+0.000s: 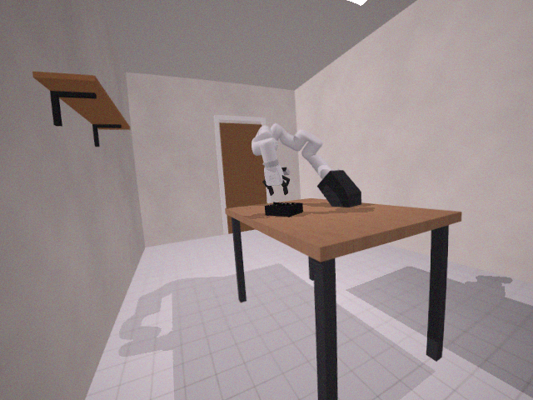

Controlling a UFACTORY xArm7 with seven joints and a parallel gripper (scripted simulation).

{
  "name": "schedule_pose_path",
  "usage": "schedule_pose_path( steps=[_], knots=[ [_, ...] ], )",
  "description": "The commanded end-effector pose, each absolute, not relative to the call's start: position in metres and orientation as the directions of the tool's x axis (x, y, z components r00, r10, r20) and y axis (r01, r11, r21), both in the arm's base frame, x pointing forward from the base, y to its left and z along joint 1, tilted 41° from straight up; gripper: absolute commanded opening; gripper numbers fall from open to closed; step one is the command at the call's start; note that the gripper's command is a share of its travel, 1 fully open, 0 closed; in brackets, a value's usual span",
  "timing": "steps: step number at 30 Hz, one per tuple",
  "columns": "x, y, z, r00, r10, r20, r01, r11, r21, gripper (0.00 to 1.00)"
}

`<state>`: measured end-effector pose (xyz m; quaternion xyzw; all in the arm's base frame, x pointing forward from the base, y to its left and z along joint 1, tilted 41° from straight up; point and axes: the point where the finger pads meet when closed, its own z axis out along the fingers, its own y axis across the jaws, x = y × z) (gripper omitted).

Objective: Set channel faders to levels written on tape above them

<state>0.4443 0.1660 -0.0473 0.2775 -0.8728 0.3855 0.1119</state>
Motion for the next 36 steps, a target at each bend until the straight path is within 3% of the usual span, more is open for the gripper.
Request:
schedule_pose_path(
  steps=[1, 23, 29, 34, 36],
  knots=[
    [0.445, 0.169, -0.046, -0.821, -0.402, 0.406, -0.571, 0.549, -0.610, 1.00],
    [0.443, 0.169, -0.045, -0.778, -0.445, 0.444, -0.628, 0.520, -0.579, 1.00],
    [0.439, 0.172, -0.041, -0.606, -0.572, 0.553, -0.795, 0.396, -0.460, 1.00],
    [0.433, 0.175, -0.035, -0.316, -0.689, 0.652, -0.946, 0.178, -0.271, 1.00],
    [0.433, 0.175, -0.035, -0.316, -0.689, 0.652, -0.946, 0.178, -0.271, 1.00]
  ],
)
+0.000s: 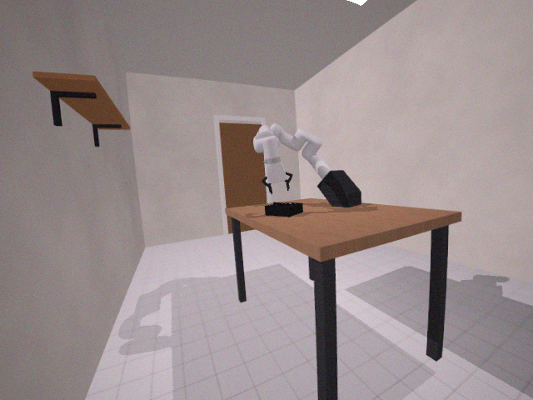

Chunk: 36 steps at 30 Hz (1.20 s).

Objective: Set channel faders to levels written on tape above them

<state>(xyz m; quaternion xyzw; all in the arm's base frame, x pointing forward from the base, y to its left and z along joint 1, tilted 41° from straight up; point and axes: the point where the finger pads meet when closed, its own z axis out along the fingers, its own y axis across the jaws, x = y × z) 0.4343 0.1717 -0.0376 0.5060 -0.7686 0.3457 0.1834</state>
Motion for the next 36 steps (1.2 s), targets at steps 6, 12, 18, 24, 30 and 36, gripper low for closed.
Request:
schedule_pose_path(
  steps=[6, 12, 18, 24, 30, 36],
  knots=[
    [0.423, 0.181, -0.024, 0.094, -0.715, 0.693, -0.989, -0.145, -0.016, 1.00],
    [0.413, 0.186, -0.013, 0.434, -0.612, 0.661, -0.887, -0.419, 0.194, 1.00],
    [0.407, 0.189, -0.006, 0.709, -0.418, 0.567, -0.676, -0.632, 0.379, 1.00],
    [0.399, 0.192, 0.002, 0.876, -0.183, 0.445, -0.418, -0.749, 0.514, 1.00],
    [0.396, 0.194, 0.006, 0.959, 0.107, 0.261, -0.079, -0.785, 0.614, 1.00],
    [0.395, 0.194, 0.007, 0.957, 0.248, 0.152, 0.098, -0.767, 0.634, 1.00]
  ],
)
